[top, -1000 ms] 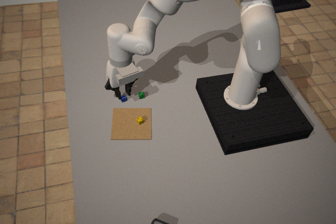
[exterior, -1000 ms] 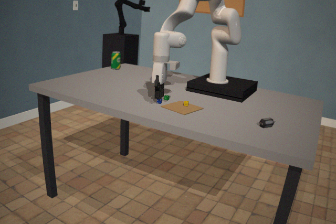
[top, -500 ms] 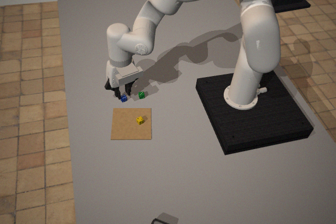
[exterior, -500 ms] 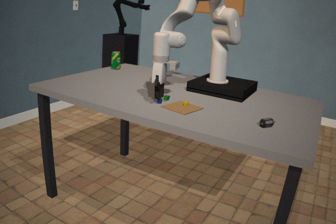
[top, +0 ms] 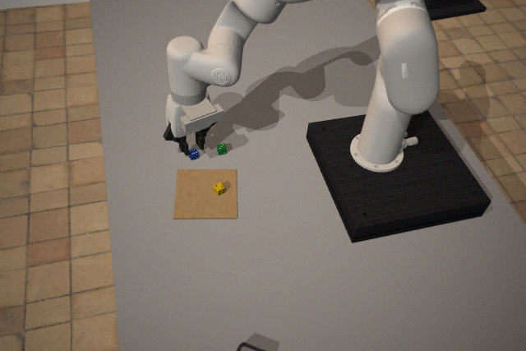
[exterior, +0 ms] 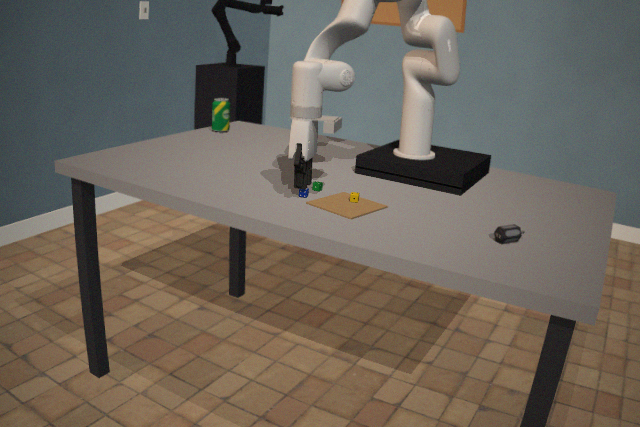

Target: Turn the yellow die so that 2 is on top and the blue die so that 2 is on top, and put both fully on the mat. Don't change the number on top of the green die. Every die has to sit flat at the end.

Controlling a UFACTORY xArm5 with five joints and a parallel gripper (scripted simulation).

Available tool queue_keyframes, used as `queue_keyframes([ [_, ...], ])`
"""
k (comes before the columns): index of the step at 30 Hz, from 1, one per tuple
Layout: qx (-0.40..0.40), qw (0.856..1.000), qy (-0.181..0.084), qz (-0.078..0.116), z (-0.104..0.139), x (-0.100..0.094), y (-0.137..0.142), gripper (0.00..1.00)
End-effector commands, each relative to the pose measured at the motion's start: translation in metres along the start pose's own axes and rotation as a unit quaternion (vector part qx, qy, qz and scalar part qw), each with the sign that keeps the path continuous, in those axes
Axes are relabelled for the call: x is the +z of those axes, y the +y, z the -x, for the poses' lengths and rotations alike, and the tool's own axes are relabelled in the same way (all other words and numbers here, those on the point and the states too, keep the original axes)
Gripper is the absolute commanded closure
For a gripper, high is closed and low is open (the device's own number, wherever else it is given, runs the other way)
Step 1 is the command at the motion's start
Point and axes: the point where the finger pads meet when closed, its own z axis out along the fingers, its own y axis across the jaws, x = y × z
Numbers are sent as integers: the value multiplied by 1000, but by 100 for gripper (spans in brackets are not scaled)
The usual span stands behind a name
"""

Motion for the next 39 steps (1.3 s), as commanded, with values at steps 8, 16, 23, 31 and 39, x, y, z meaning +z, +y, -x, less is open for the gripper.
queue_keyframes([
  [8, 0, 1000, -1, 2, 1, -1, 1, 64],
  [16, 0, 1000, -1, 2, 1, -1, 1, 64],
  [23, 0, 1000, -1, 2, 1, -1, 1, 64],
  [31, 0, 1000, -1, 2, 1, 0, 1, 64],
  [39, 0, 1000, -1, 2, 1, 9, 1, 64],
])
